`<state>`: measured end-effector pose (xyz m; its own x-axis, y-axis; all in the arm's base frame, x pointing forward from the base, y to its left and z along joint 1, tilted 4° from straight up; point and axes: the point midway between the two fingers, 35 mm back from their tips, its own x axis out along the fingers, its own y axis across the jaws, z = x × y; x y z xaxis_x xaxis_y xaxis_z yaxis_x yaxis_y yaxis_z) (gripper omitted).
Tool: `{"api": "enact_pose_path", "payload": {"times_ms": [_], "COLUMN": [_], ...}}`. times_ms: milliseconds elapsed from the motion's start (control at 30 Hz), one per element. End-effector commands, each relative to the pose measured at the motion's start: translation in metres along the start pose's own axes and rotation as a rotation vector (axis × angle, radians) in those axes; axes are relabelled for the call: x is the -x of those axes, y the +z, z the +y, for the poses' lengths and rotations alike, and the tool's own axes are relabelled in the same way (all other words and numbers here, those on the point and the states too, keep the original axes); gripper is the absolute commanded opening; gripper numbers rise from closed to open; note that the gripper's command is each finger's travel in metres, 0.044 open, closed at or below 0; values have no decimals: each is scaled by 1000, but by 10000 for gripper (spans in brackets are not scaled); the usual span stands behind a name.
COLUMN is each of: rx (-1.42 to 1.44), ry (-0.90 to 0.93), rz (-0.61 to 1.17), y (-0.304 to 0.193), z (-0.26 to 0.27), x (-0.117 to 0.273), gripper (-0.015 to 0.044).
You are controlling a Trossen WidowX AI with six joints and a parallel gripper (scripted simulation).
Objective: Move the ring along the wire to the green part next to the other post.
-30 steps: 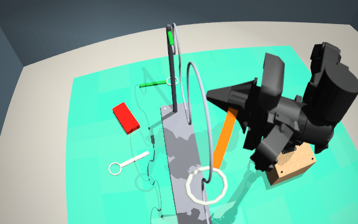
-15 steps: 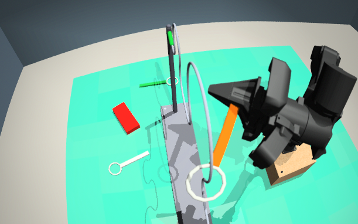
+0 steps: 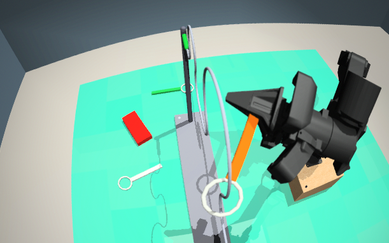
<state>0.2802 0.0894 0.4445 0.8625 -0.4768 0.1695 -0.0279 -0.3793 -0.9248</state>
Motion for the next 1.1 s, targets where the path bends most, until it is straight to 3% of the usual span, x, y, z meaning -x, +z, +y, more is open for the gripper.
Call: {"api": "enact_pose_path", "payload": {"times_ms": [0,1067], "rx": [-2,-425], "ry": [-5,234], "rz": [0,-55], "y": [-3,13], "z": [3,84], "x": [-1,-3], "gripper": [-150,-150]}}
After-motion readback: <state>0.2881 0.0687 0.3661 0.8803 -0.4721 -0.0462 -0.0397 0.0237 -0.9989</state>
